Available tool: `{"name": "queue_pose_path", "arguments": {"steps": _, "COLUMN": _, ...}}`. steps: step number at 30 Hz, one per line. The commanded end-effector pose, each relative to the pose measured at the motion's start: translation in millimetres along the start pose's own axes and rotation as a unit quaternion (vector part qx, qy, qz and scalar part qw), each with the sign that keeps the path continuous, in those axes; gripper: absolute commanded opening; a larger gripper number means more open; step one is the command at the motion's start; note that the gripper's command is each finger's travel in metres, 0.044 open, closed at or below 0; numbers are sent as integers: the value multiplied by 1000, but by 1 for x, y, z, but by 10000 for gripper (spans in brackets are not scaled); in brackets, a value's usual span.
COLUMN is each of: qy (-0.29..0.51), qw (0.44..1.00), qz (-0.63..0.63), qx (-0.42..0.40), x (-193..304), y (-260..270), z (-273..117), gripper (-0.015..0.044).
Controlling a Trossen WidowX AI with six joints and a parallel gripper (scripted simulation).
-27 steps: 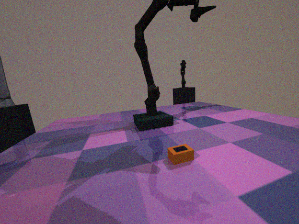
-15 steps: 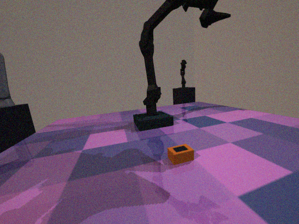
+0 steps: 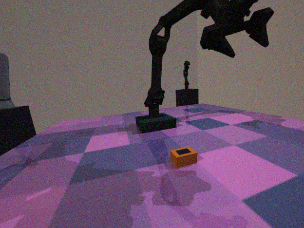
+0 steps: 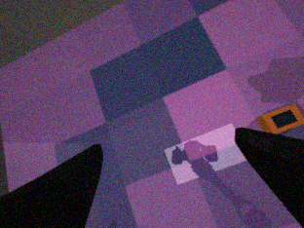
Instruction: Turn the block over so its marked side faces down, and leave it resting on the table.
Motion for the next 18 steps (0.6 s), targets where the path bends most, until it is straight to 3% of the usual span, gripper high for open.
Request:
{"name": "queue_pose_path", "arguments": {"steps": 1, "qy": 57, "qw": 995, "qz": -52, "qx": 57, "x": -14, "y": -45, "z": 48, "gripper": 440}}
{"name": "queue_pose_path", "arguments": {"steps": 12, "qy": 258, "qw": 949, "qz": -149, "qx": 99, "x": -16, "y": -188, "z": 140, "gripper": 440}}
{"name": "queue_pose_path", "arguments": {"steps": 18, "qy": 268, "qw": 946, "qz": -153, "qx": 97, "x": -23, "y": -195, "z": 148, "gripper": 440}}
Point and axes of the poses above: the point midway between the two fingers, 35 mm back from their tips, its own z axis out along the fingers, its own y axis across the jaws, x = y × z, the point moved 9 cm from there along -z, back along the fingers, and after that the axes turned 2 degrees about z, right-handed, at the moved point
